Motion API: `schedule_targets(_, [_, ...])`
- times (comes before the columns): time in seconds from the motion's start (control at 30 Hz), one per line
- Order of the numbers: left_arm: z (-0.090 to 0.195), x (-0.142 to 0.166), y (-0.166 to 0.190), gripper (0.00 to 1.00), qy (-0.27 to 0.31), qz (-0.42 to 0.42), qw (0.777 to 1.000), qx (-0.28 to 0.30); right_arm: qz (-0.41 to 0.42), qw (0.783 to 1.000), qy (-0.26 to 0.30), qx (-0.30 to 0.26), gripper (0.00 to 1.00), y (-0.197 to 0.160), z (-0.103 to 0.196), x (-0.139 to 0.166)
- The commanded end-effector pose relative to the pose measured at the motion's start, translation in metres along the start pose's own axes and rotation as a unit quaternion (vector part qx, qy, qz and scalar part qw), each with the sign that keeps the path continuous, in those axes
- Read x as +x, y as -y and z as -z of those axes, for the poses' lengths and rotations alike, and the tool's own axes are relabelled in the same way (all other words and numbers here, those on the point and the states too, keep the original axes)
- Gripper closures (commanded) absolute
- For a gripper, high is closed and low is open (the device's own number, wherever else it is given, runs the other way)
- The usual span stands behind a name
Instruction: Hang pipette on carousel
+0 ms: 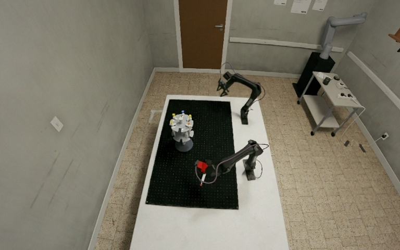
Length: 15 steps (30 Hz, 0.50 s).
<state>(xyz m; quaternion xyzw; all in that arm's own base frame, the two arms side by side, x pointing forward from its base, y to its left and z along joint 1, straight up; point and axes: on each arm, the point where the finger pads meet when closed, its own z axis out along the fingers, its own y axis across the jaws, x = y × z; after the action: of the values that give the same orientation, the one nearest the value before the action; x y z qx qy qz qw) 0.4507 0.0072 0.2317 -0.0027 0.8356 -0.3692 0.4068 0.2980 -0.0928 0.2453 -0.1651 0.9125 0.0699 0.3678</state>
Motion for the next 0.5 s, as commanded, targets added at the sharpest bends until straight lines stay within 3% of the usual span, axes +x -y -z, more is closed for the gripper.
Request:
schedule_targets(0.0, [-0.014,-0.023,0.016,0.51,0.042,0.030,0.997,0.051,0.006,1.000,0.012,0.004,0.00,0.004,0.004,-0.007])
schedule_targets(0.13, [-0.005,-0.030,0.027,0.51,0.053,0.019,0.997,0.056,0.006,1.000,0.012,0.004,0.00,0.004,0.004,-0.007])
schedule_targets(0.33, [-0.054,-0.020,0.030,0.51,0.024,0.113,0.985,0.125,0.006,1.000,0.012,0.004,0.00,0.004,0.004,-0.007])
schedule_targets(0.47, [-0.068,-0.016,0.036,0.51,0.007,0.152,0.976,0.158,0.006,1.000,0.012,0.004,0.00,0.004,0.004,-0.007])
